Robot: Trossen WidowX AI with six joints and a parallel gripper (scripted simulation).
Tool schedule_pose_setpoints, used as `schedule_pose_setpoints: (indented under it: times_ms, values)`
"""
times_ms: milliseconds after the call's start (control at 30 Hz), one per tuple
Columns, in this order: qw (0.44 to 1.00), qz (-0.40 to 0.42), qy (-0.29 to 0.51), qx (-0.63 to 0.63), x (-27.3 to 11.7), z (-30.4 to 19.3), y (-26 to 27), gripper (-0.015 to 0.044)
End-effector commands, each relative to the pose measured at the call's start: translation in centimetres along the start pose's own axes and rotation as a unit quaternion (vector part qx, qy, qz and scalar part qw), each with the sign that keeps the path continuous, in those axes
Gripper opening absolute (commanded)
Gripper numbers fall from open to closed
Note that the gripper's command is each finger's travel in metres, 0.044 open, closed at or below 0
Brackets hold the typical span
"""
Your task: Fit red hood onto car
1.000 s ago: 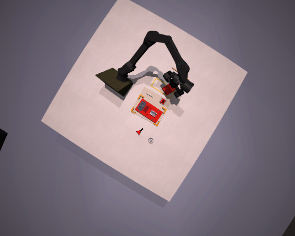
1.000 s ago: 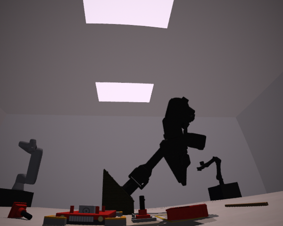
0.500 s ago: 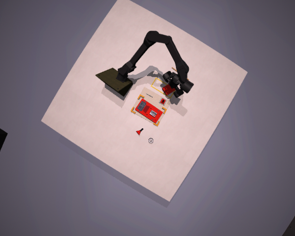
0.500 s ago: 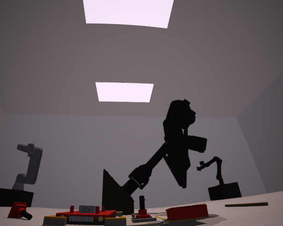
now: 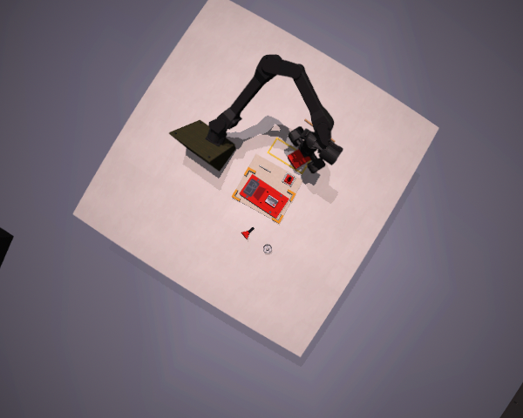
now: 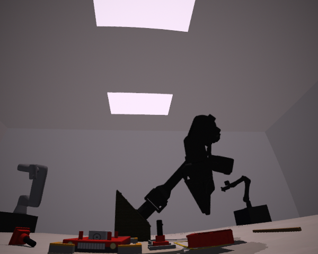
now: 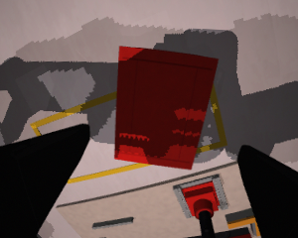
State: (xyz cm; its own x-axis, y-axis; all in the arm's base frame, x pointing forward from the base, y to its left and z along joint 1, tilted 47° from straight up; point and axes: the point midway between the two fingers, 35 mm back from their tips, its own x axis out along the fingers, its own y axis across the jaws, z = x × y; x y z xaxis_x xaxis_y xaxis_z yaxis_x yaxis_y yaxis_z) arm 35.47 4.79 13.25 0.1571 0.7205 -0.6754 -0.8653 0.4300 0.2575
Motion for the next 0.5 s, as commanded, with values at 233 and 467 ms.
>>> schedule_pose_setpoints:
  times_ms: [233, 467]
  values:
    - [1.000, 0.001, 0.003, 0.004, 0.80, -0.13, 0.09, 0.0440]
    - [1.000, 0.001, 0.003, 0.004, 1.21, -0.12, 0.12, 0.0440]
